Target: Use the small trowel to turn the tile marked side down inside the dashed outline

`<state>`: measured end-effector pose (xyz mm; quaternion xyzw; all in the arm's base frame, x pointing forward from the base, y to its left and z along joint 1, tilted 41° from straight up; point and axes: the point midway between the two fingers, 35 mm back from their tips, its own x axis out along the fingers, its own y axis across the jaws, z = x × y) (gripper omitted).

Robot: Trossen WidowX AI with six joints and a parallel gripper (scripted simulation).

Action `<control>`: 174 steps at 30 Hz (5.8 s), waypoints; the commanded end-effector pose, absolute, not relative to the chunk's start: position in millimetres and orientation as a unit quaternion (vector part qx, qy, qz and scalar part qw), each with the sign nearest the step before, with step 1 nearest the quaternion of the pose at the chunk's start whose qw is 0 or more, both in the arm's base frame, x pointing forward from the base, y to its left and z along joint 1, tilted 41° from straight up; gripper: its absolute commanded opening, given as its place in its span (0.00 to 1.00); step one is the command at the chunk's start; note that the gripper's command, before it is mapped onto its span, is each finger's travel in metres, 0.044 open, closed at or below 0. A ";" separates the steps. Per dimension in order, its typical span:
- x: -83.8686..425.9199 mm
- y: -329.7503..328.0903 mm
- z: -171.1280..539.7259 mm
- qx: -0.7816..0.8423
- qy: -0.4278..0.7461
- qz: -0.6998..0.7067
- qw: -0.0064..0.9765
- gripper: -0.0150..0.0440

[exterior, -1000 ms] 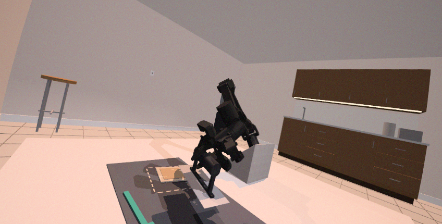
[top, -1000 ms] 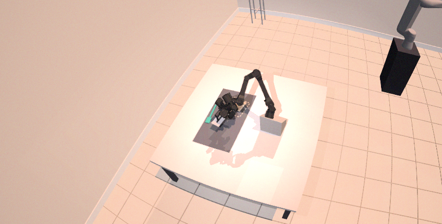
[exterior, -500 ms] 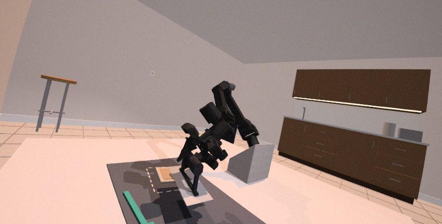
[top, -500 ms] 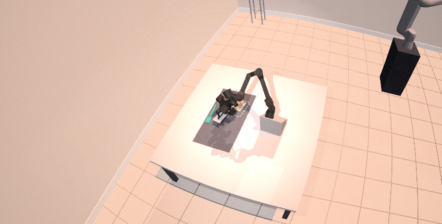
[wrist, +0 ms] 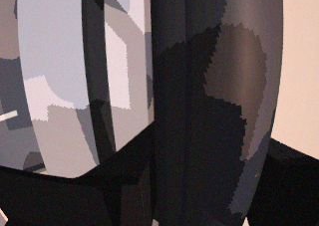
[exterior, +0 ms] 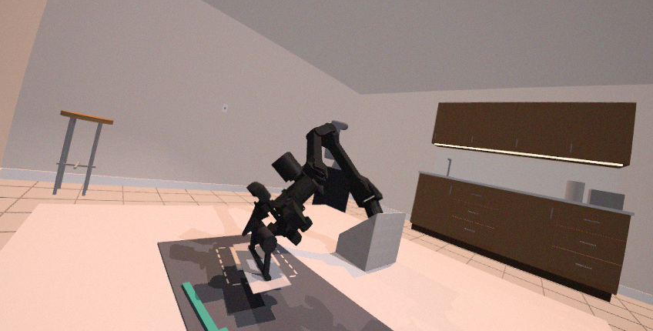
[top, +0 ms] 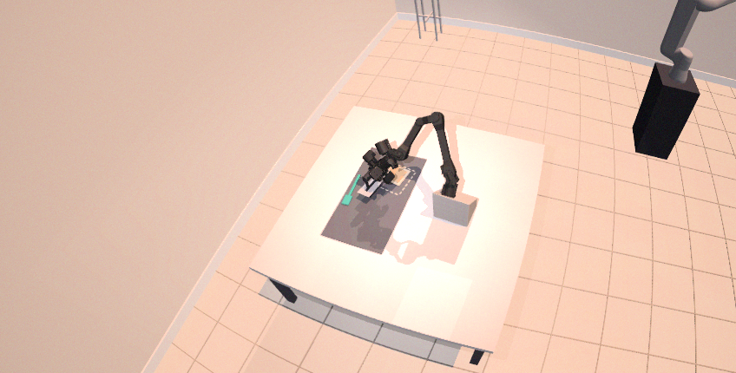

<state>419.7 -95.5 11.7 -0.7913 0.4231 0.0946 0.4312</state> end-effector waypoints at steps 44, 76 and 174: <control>370.1 -262.2 132.7 -0.787 0.412 0.073 0.453 0.25; 307.8 -321.5 201.0 -0.830 0.382 0.063 0.401 0.25; 369.6 -285.6 141.8 -0.796 0.389 0.101 0.452 0.25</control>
